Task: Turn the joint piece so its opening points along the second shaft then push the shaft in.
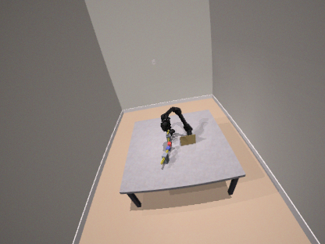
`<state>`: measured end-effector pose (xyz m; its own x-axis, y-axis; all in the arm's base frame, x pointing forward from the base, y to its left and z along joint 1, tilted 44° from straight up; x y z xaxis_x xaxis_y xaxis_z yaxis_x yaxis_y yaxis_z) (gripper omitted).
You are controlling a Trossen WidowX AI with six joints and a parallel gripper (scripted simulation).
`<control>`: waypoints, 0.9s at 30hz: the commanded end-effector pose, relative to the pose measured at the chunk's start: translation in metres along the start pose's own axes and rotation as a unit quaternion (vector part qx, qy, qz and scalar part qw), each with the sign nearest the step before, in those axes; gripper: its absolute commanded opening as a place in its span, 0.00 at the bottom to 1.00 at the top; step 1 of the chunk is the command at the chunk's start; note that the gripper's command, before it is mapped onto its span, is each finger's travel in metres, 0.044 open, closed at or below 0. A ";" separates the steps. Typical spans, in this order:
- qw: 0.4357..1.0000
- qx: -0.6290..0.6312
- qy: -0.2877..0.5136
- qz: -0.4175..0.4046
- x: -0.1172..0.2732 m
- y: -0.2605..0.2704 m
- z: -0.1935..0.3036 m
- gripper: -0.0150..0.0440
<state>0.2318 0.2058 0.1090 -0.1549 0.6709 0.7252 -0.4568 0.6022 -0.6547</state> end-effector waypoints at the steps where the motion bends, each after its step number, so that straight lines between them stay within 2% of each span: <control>1: 0.999 -0.049 0.003 0.004 -0.002 0.000 0.000 1.00; 14: 0.971 -0.237 0.010 0.013 -0.008 0.001 -0.001 1.00; 27: 0.909 -0.416 0.013 0.024 -0.015 0.002 -0.002 1.00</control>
<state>0.2344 0.1995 0.0978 -0.1322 0.7033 0.6985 0.3106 0.6985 -0.6446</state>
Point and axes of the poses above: the point midway between the two fingers, 35 mm back from their tips, its own x axis back along the fingers, its own y axis across the jaws, z = x × y, the point moved 3 cm from there along x, back along the fingers, and after that the axes turned 7 degrees about -x, right-handed, at the moved point
